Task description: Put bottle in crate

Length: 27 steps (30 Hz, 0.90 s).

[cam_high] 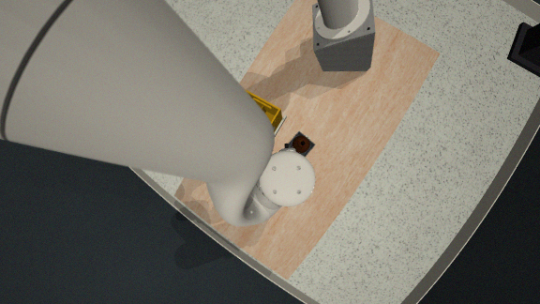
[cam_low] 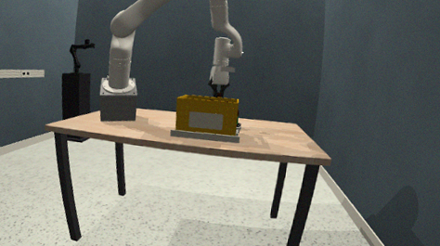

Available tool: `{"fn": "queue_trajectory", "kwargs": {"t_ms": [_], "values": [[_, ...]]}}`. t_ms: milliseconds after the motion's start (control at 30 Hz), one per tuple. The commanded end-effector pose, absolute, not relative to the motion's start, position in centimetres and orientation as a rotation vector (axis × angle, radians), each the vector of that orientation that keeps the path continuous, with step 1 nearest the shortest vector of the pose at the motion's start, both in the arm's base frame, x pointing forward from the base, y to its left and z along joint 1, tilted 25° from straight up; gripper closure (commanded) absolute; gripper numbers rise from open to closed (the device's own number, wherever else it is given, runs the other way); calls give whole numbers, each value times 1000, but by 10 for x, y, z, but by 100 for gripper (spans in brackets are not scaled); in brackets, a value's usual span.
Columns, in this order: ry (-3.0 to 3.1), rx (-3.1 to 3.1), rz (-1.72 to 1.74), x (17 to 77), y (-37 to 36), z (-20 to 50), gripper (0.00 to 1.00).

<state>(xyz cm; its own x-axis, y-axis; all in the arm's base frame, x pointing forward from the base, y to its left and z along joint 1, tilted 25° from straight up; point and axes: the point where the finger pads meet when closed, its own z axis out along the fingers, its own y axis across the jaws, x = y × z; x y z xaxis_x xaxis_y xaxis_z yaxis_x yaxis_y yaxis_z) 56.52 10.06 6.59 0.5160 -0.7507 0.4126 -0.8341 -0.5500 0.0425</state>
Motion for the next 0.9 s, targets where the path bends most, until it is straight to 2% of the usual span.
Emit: {"fn": "queue_trajectory", "kwargs": {"t_ms": [0, 867], "values": [[-1344, 2524, 517, 565, 102, 69, 100], [-1344, 2524, 517, 564, 104, 74, 100]]}}
